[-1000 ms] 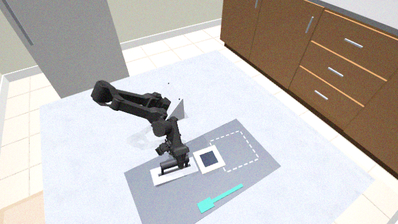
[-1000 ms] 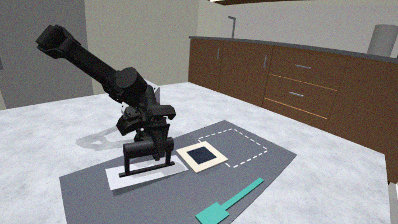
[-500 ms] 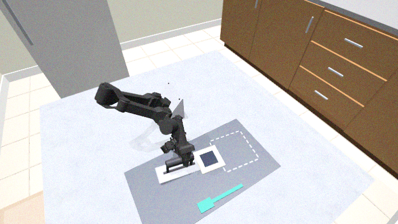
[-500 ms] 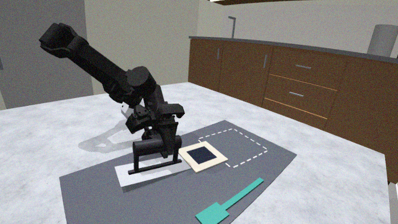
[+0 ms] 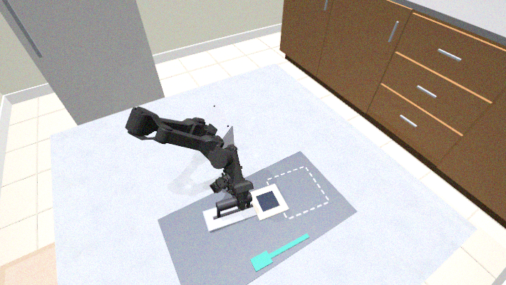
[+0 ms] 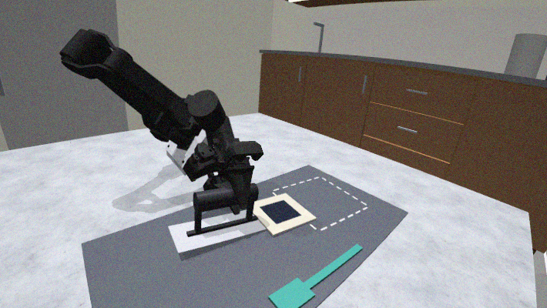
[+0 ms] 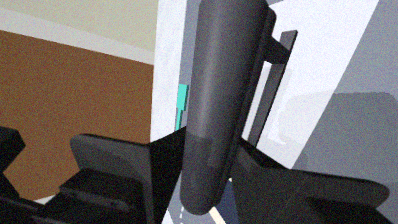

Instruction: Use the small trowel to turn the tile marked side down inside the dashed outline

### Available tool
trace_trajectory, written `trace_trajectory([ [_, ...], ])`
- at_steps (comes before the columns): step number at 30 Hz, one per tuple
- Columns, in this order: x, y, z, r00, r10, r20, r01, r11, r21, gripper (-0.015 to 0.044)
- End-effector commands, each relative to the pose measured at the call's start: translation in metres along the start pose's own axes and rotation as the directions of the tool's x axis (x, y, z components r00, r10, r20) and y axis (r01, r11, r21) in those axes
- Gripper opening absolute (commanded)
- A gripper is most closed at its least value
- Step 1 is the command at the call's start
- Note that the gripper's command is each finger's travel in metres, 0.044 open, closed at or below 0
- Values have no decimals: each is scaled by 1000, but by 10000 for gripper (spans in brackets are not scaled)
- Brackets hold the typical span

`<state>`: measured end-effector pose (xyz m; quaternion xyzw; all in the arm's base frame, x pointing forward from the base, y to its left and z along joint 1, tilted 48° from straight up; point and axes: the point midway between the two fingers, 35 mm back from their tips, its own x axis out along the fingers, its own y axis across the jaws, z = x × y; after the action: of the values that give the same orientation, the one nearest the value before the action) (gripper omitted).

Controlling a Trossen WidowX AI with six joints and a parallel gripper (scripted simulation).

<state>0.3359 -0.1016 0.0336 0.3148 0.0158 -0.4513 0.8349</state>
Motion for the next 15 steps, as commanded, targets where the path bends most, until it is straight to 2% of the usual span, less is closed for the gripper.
trace_trajectory([
  [1, -2, 4, -3, 1000, 8, -24, -8, 1000, 15, 0],
  [15, -22, 28, -6, 997, 10, -75, -4, 997, 75, 0],
])
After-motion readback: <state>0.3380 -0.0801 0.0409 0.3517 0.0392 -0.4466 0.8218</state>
